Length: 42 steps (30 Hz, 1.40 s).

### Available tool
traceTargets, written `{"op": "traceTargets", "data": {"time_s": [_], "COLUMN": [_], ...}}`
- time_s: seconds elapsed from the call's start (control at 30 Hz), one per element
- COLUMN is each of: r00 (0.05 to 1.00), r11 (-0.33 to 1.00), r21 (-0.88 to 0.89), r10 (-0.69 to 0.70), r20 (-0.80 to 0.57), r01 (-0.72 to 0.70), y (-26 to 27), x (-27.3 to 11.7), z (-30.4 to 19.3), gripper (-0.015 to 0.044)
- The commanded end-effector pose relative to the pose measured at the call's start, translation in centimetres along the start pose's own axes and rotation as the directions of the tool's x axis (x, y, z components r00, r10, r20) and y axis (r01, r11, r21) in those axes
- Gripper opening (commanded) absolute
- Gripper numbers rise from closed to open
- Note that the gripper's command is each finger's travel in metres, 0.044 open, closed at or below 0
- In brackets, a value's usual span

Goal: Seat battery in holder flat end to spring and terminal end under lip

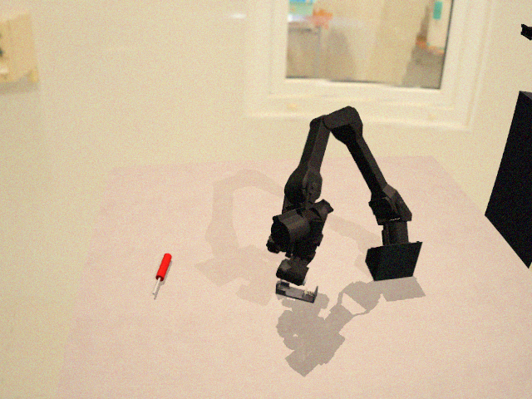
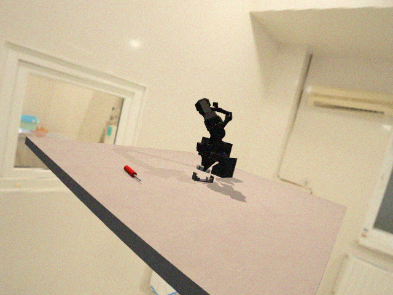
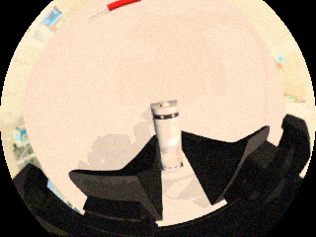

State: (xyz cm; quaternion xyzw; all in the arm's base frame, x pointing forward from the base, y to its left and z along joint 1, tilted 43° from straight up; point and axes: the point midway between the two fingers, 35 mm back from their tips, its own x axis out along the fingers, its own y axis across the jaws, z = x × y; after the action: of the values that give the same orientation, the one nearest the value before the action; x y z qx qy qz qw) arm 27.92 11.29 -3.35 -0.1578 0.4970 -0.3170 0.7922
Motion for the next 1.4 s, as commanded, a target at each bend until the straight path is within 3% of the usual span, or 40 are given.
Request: {"op": "traceTargets", "data": {"time_s": [0.0, 1.37], "r00": [0.998, 0.938], "r11": [1.0, 1.0], "r21": [-0.007, -0.021], "r10": [0.0, 0.02], "r20": [0.062, 0.347], "r01": [0.0, -0.013], "y": [-0.2, -0.4], "x": [0.8, 2.7], "z": [0.0, -1.3], "gripper": [0.0076, 0.0076]}}
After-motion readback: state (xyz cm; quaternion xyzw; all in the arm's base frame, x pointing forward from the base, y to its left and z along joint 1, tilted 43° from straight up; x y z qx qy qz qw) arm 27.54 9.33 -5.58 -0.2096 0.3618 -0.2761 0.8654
